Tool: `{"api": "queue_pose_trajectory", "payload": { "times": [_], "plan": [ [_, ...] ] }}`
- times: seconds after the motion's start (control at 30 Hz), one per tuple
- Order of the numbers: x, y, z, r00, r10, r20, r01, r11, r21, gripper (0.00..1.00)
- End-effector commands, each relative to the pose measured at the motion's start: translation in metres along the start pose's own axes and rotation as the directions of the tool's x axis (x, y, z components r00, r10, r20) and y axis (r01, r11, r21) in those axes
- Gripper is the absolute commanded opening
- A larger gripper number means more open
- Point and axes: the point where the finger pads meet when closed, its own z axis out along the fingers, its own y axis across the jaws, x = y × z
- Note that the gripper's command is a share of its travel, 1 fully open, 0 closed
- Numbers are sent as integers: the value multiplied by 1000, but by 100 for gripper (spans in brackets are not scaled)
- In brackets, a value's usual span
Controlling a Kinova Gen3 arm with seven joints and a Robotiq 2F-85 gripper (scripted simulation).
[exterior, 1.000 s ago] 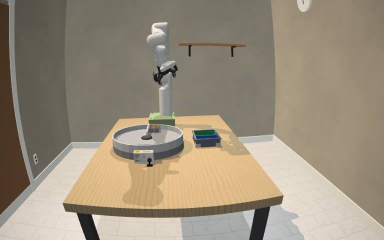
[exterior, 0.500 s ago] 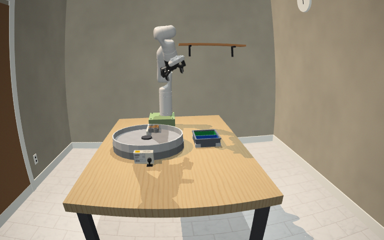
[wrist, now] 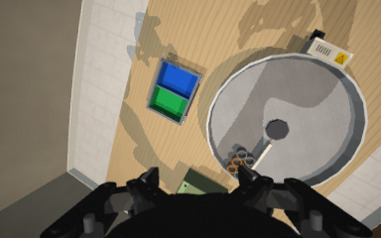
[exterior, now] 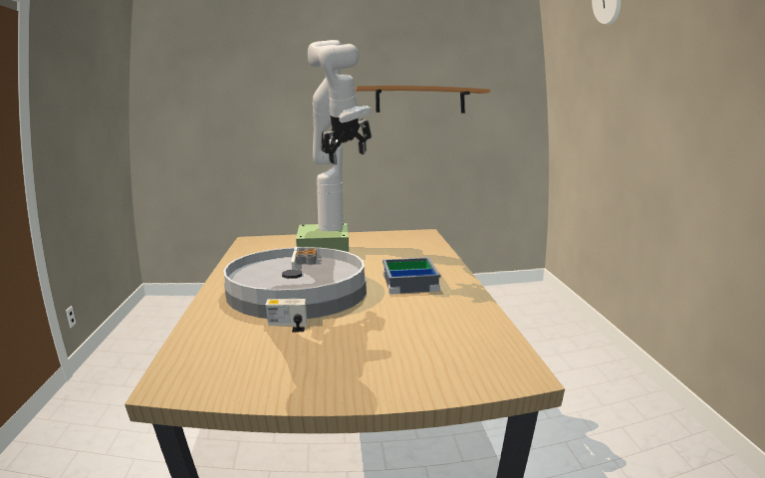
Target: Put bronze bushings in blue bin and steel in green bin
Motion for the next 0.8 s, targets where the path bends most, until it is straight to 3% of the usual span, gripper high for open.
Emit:
{"api": "queue_pose_trajectory", "payload": {
  "times": [0.0, 0.07, 0.17, 0.2, 0.3, 0.77],
  "plan": [
    [-8, -8, -12, 999, -7, -36, 6, 1000, -23, 100],
    [-8, -8, -12, 999, -7, -36, 6, 1000, -23, 100],
    [-8, -7, -12, 984, -31, -176, 3, 988, -156, 100],
    [-8, -7, -12, 982, -33, -185, 2, 986, -164, 100],
    [-8, -6, -11, 962, -57, -267, -11, 969, -246, 100],
    [-8, -7, -12, 959, -61, -278, -12, 967, -254, 100]
  ]
}}
